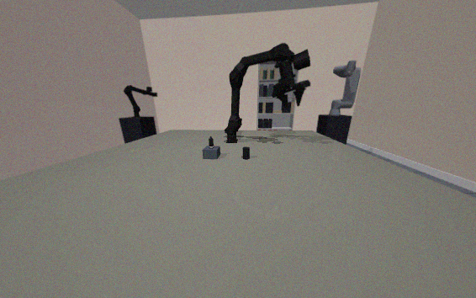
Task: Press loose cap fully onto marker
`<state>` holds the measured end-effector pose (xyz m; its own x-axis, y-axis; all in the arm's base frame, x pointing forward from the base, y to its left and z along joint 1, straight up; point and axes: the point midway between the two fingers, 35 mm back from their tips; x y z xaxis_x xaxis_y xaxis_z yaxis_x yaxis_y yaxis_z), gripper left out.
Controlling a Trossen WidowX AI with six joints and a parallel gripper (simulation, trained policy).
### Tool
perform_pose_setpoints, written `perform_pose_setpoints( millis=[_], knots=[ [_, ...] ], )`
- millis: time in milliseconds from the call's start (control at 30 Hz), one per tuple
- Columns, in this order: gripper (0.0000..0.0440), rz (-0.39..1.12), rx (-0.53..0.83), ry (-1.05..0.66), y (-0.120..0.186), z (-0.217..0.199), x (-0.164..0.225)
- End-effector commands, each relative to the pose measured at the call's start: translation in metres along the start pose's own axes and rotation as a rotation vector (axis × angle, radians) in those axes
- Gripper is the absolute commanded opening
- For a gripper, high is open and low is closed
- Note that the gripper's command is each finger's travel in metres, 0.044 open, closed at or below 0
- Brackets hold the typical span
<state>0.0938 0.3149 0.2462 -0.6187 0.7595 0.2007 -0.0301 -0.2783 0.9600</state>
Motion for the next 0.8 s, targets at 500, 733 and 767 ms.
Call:
perform_pose_setpoints(
  millis=[500,733,767],
  knots=[
    [0.0336,-0.036,0.044,-0.143,-0.017,0.030,-0.039],
    [0.0336,-0.051,0.057,-0.194,-0.022,0.040,-0.056],
    [0.0336,-0.053,0.059,-0.202,-0.023,0.041,-0.059]
  ],
)
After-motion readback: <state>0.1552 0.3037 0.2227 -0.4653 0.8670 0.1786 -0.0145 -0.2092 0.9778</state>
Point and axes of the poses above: the point midway between the two fingers, 35 mm back from their tips, its own y axis back along the fingers, its own z axis across the jaws, x = y × z, and after that the axes turned 1 degree about y, right-handed
